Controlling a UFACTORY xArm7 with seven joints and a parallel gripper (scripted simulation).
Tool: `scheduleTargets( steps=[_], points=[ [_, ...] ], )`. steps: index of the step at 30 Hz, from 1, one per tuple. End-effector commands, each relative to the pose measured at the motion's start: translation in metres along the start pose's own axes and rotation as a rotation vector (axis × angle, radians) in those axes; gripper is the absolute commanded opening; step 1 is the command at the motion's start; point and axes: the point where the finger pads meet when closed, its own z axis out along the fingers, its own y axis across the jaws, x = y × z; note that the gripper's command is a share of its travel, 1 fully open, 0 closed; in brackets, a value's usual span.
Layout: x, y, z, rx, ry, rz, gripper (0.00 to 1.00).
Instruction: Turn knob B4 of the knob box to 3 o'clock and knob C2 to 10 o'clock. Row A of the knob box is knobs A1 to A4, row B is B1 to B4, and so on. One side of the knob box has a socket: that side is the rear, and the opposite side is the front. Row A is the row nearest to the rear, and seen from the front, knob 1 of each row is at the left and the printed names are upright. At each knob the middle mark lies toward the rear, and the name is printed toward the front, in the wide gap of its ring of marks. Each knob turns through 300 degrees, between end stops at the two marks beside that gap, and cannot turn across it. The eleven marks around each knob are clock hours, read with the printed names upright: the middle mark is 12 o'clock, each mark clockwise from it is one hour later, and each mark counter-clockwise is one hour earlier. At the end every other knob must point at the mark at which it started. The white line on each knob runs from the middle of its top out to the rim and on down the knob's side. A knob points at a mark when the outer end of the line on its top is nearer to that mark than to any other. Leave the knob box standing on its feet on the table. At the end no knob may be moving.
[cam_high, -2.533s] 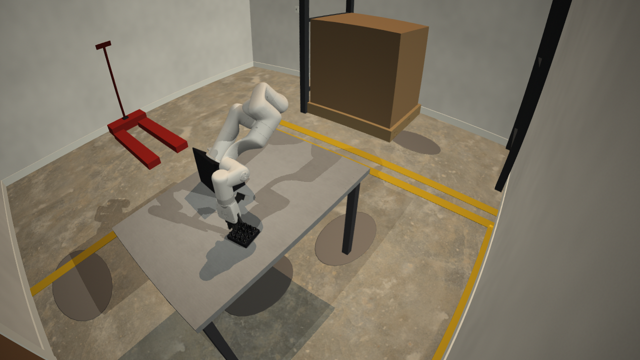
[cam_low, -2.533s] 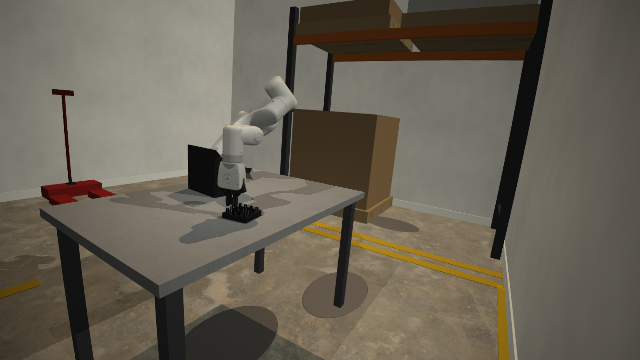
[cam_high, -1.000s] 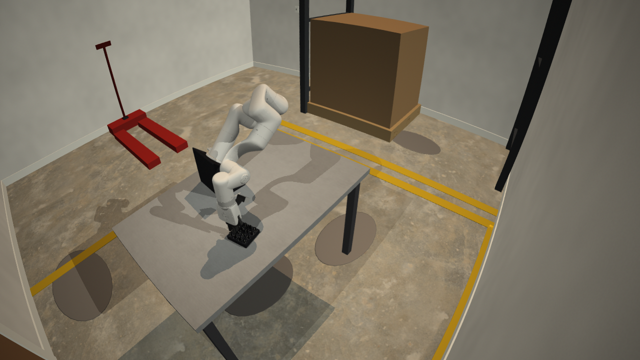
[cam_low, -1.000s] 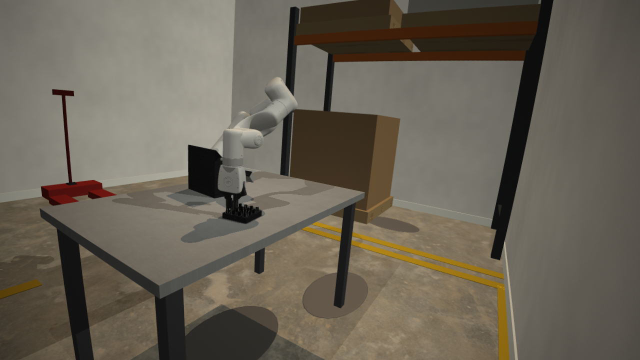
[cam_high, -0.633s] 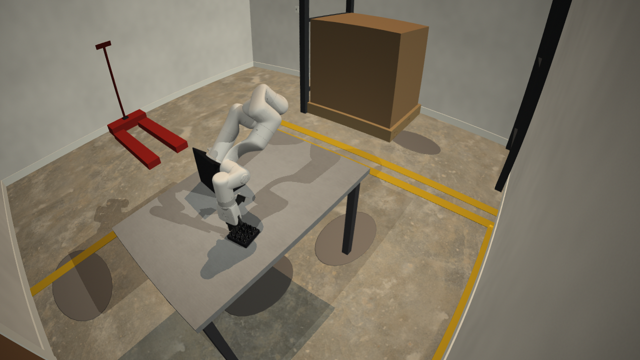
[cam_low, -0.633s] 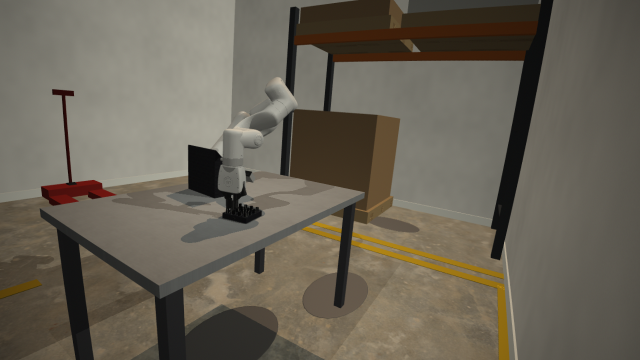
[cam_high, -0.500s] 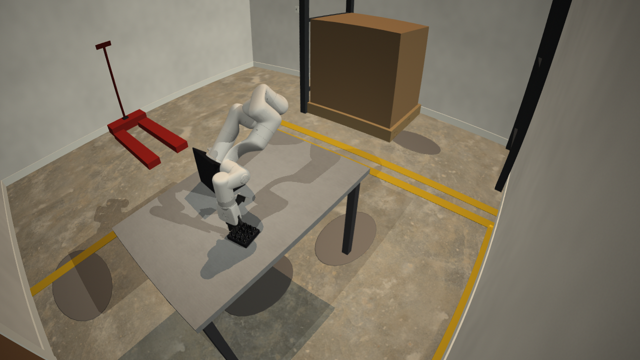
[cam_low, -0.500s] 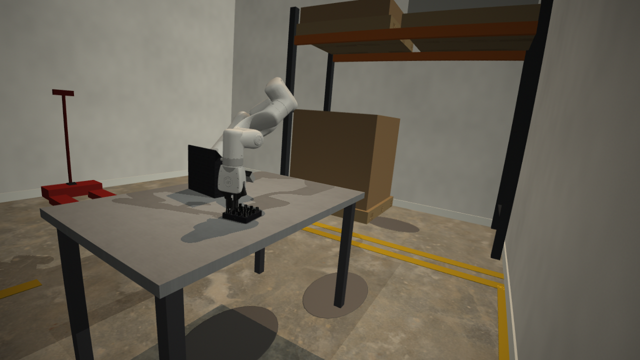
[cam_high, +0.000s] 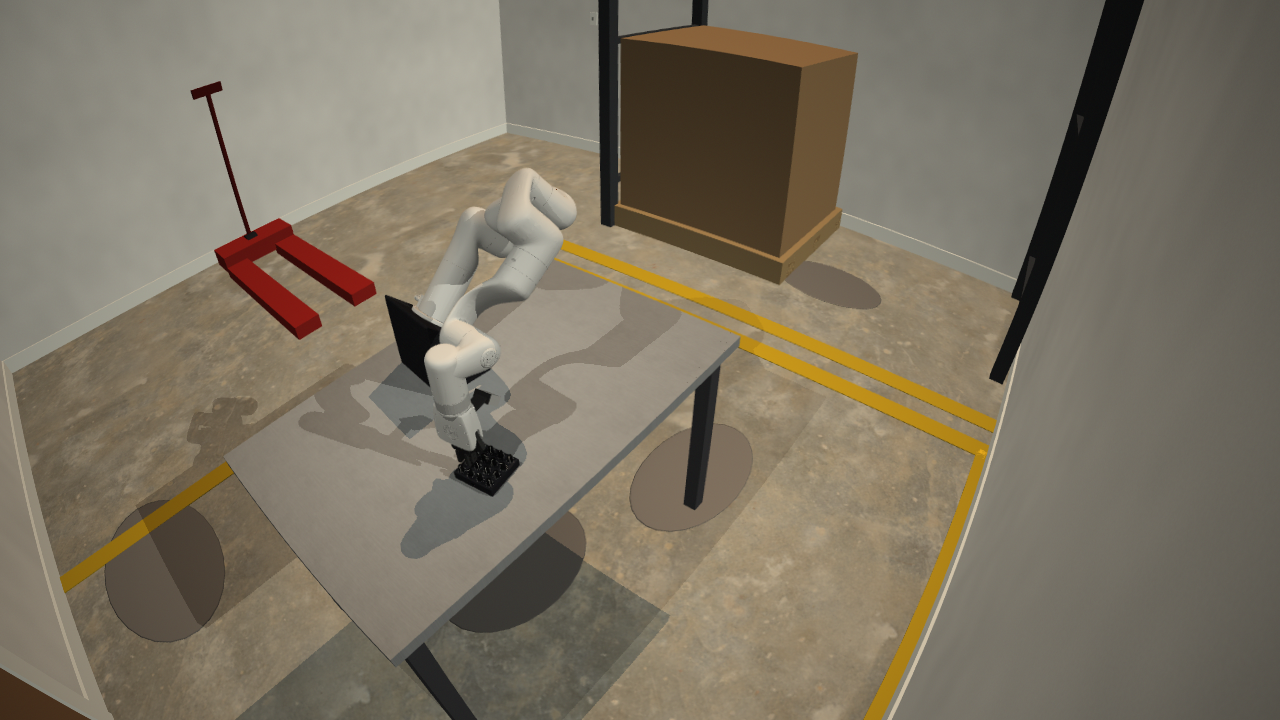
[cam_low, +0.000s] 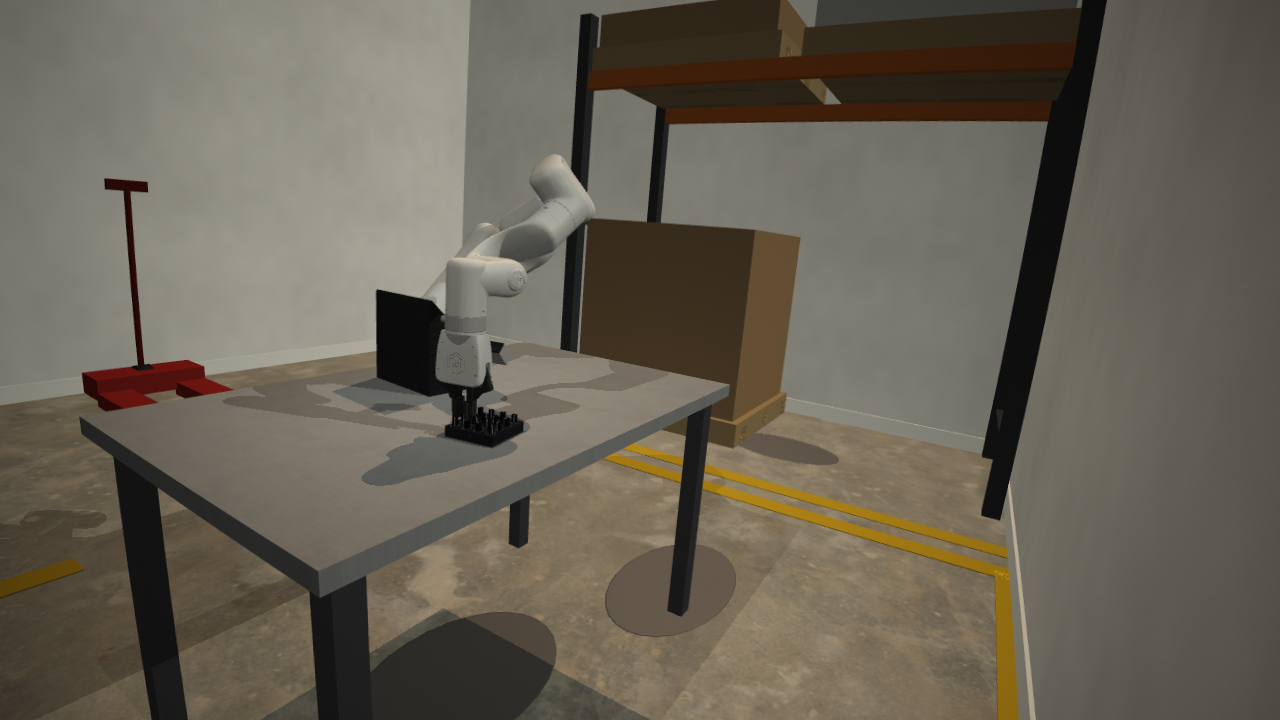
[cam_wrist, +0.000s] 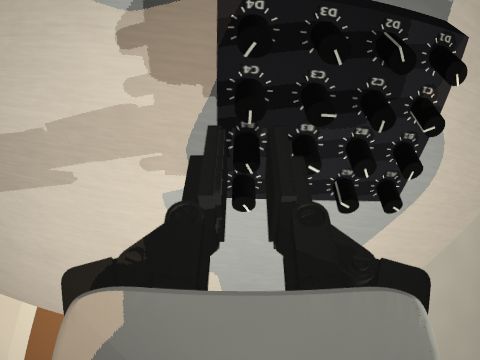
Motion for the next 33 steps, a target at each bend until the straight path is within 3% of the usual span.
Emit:
scheduleTargets(
  steps=[1,4,5,33],
  points=[
    [-0.0015,0.0004,-0.0019,-0.002,-0.004,0.0,0.19],
    [-0.0015,0.0004,-0.0019,-0.002,-0.004,0.0,0.19],
    [-0.0015,0.0004,-0.0019,-0.002,-0.004,0.0,0.08],
    [-0.0015,0.0004,-0.0019,-0.002,-0.004,0.0,0.08]
  ],
)
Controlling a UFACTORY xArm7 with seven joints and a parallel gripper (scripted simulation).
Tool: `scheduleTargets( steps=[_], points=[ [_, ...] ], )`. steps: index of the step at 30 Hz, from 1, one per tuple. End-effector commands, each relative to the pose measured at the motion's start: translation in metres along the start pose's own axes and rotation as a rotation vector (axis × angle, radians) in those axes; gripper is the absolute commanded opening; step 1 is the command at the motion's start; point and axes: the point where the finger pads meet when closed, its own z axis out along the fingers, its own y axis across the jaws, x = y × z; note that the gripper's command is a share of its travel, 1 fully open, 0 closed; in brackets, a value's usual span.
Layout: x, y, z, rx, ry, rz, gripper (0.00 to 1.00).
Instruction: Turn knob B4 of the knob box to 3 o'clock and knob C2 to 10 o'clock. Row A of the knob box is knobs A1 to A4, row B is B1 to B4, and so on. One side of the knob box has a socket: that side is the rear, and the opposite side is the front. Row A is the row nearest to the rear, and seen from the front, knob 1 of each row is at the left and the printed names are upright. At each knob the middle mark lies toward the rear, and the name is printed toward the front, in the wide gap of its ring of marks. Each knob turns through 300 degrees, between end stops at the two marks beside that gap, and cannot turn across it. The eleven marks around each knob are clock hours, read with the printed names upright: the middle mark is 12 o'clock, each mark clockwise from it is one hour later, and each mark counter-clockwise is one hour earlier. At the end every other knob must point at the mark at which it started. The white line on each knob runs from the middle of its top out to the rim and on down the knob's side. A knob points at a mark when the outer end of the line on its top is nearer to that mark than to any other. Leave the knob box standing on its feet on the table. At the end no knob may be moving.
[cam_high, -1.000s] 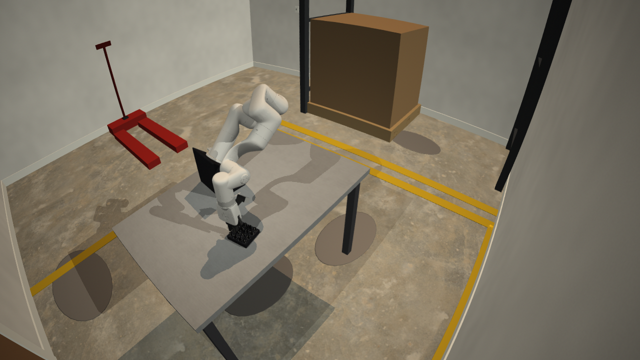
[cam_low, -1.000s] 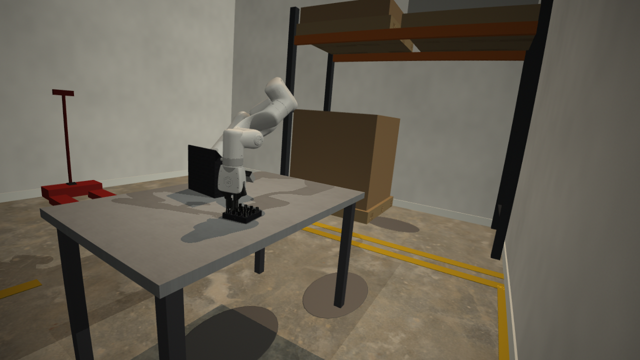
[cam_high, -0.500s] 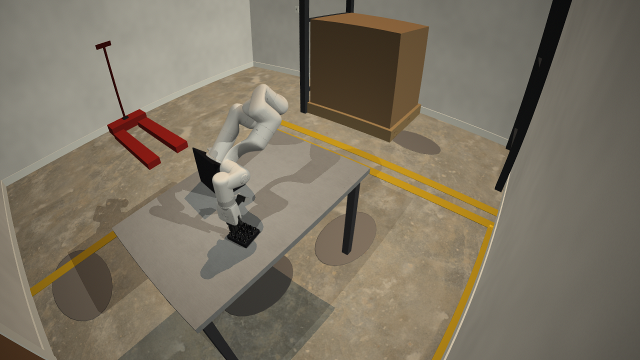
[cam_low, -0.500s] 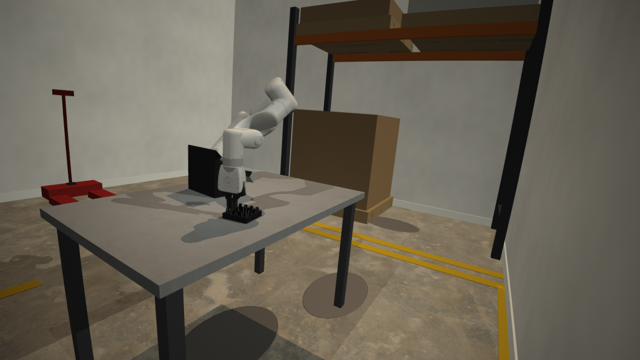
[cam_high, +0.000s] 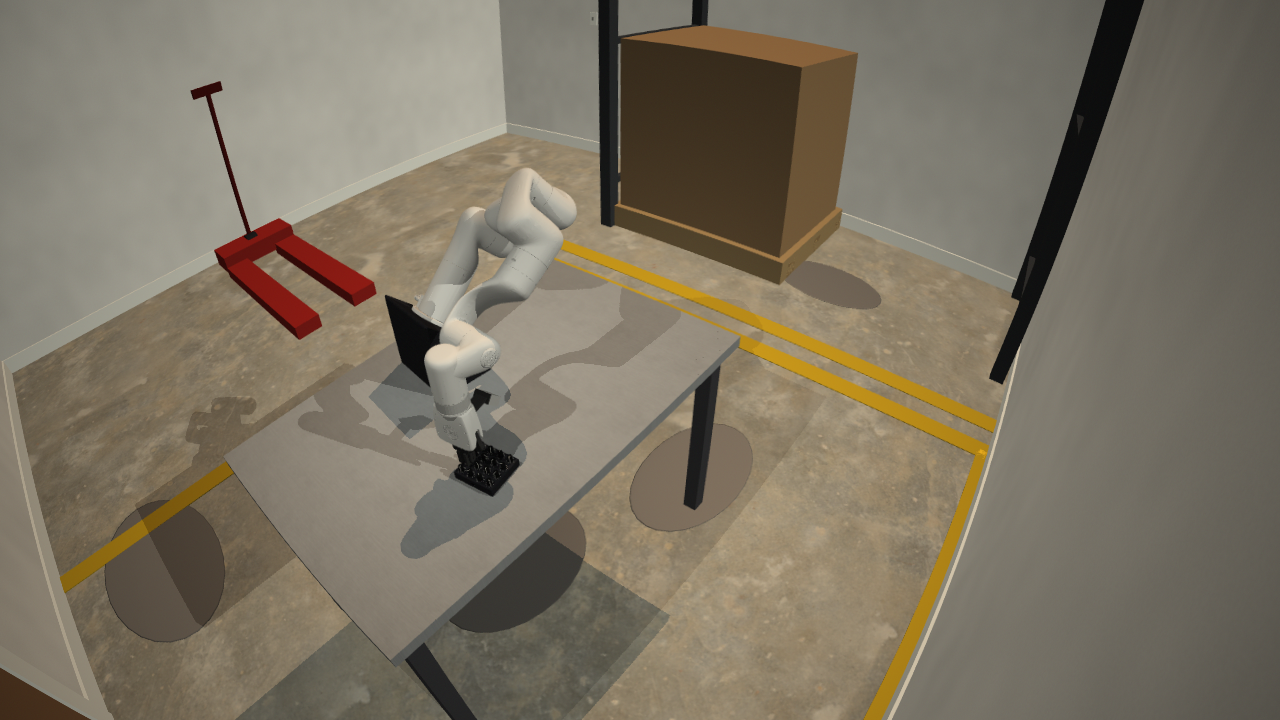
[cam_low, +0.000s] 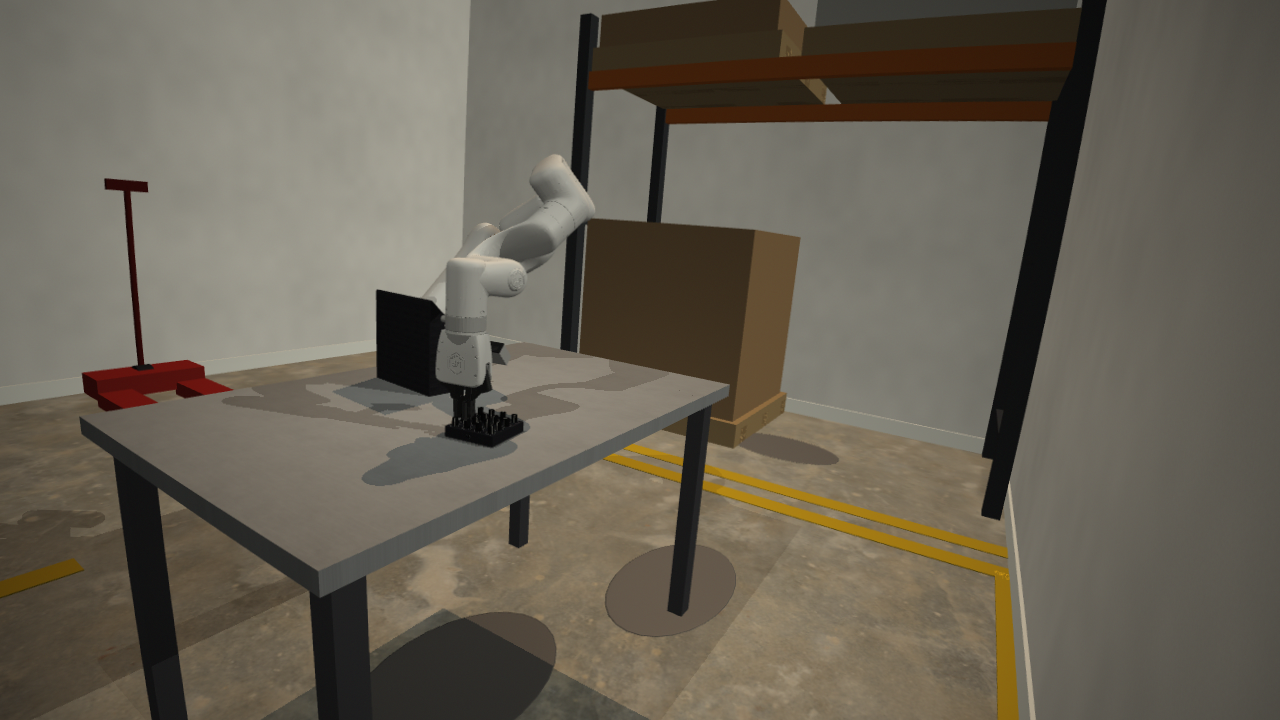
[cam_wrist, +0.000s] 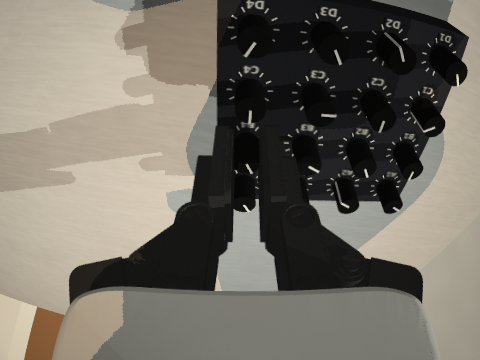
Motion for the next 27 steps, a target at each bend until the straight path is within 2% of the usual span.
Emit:
scheduleTargets(
  steps=[1,19,27],
  points=[
    [-0.0016,0.0004,-0.002,-0.002,-0.004,0.0,0.08],
    [-0.0016,0.0004,-0.002,-0.002,-0.004,0.031,0.08],
    [-0.0016,0.0004,-0.002,-0.002,-0.004,0.099,0.08]
  ],
)
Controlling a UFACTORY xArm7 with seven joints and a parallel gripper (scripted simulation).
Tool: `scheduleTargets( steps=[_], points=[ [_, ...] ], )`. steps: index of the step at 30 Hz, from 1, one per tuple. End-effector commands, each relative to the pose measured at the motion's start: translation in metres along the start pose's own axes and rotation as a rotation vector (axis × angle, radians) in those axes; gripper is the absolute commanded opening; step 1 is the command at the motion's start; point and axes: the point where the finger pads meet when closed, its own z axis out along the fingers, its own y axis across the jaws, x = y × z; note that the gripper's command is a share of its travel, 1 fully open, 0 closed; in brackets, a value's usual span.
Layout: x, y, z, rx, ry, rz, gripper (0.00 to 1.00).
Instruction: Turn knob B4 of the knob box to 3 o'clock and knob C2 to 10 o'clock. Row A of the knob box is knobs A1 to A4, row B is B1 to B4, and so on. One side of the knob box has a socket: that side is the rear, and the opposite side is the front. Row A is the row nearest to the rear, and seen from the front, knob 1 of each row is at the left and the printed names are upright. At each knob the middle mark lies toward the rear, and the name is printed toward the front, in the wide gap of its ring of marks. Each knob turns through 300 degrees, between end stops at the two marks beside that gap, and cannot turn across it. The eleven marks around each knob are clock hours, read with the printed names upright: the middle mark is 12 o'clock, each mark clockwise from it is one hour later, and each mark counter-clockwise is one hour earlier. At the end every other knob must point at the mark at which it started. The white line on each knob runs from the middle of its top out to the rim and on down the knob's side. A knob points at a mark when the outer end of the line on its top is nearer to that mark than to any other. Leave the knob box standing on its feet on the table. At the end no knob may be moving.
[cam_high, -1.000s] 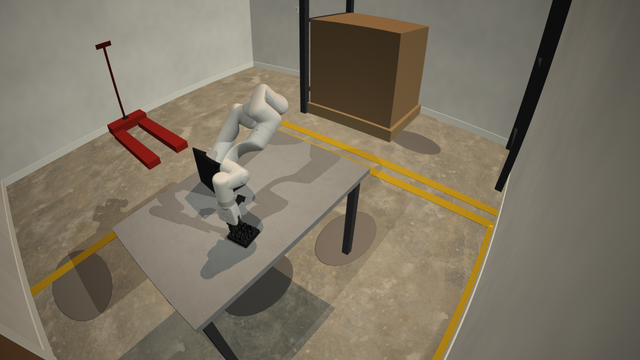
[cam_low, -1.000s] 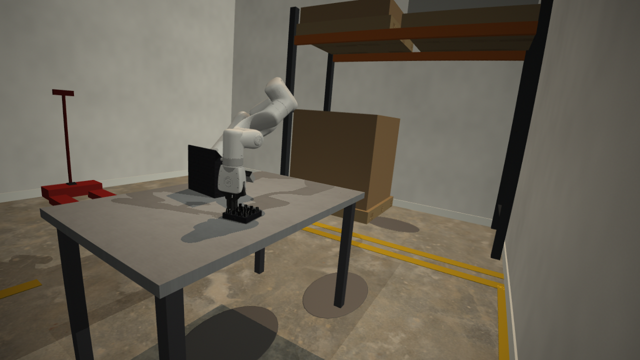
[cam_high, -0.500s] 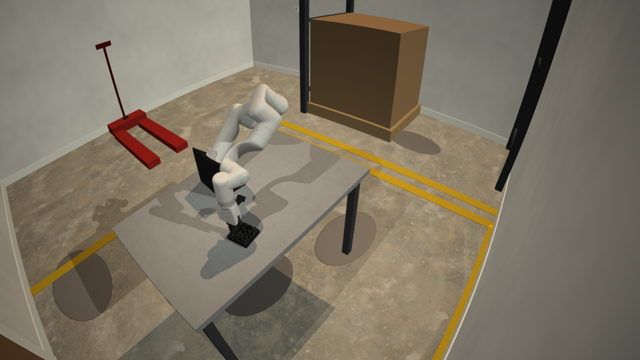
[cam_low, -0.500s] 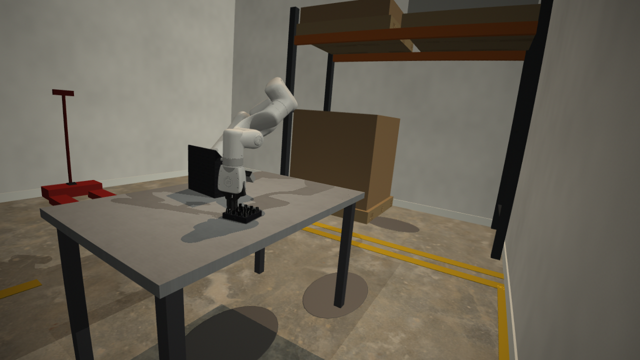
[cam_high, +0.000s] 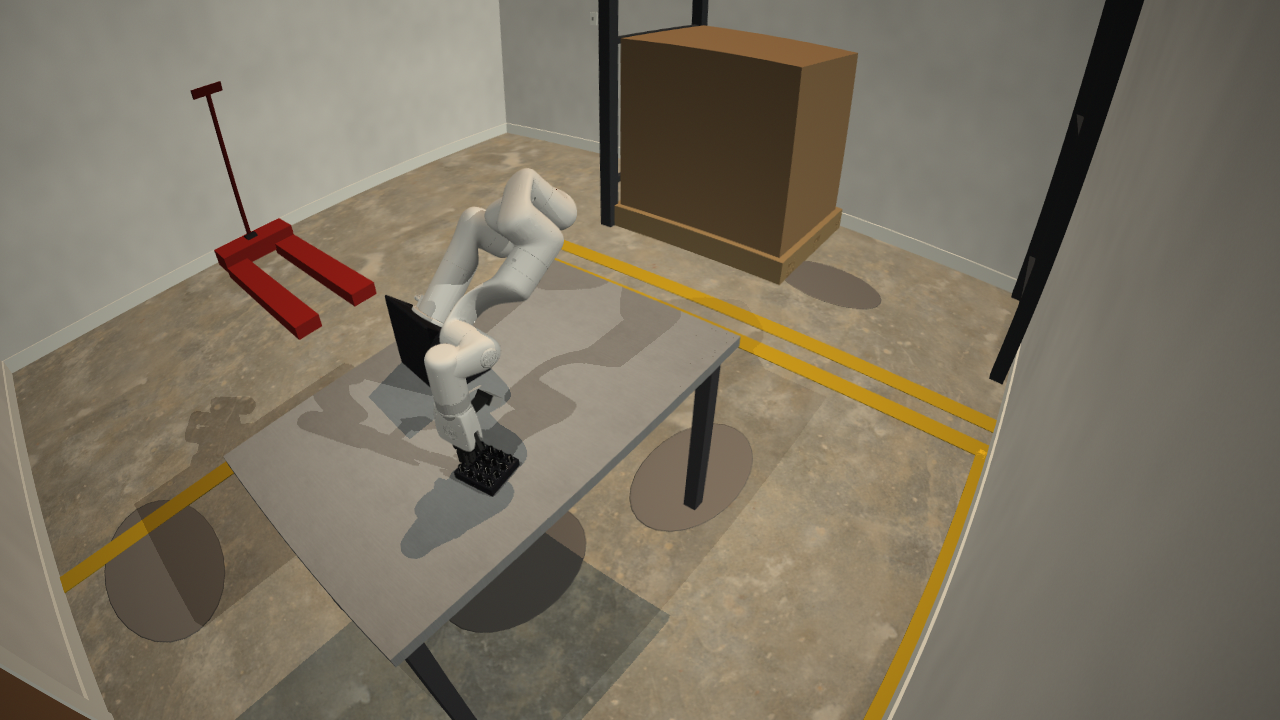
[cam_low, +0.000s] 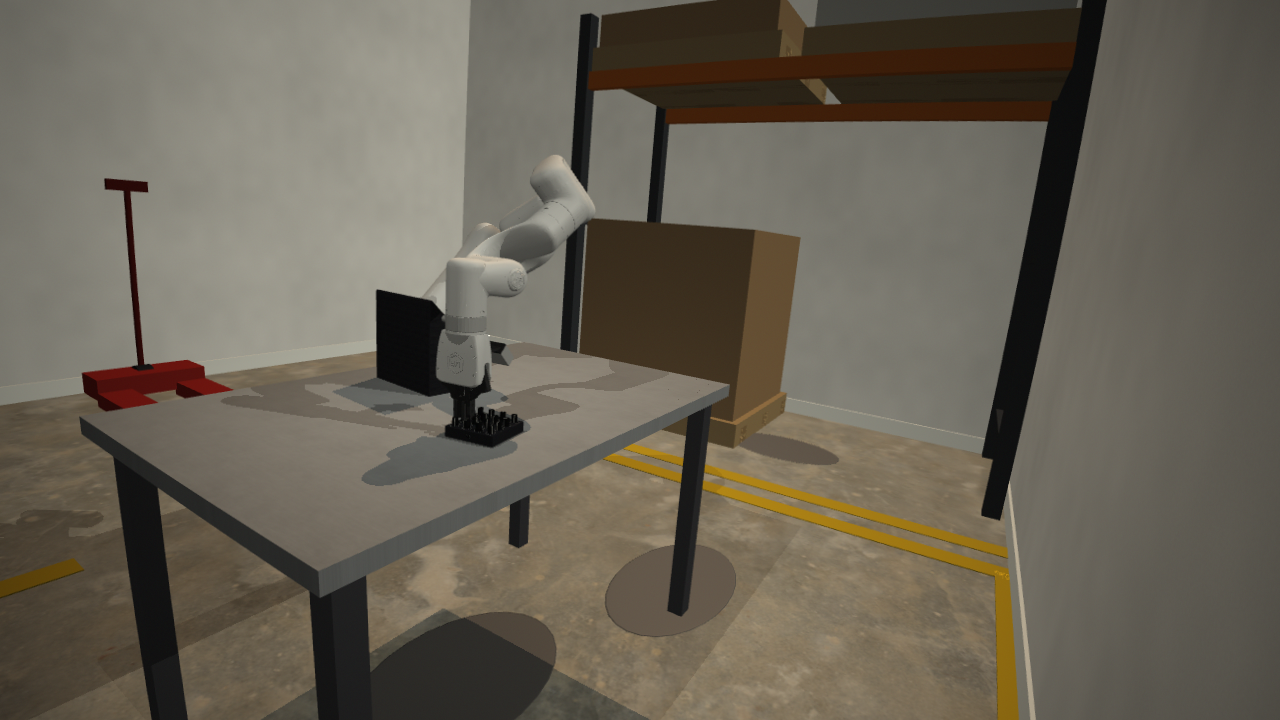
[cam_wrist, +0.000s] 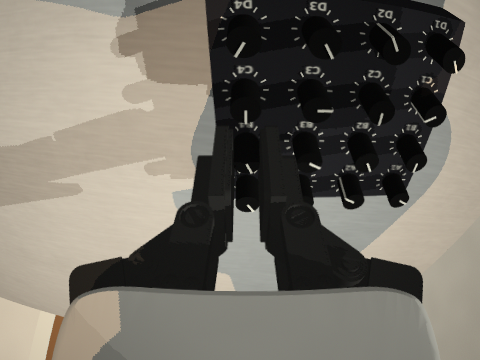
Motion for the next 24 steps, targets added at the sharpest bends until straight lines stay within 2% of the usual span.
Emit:
scheduleTargets(
  steps=[1,10,24],
  points=[
    [-0.0015,0.0005,-0.002,-0.002,-0.004,0.045,0.08],
    [-0.0015,0.0005,-0.002,-0.002,-0.004,0.147,0.08],
    [-0.0015,0.0005,-0.0021,-0.003,-0.003,0.445,0.08]
  ],
)
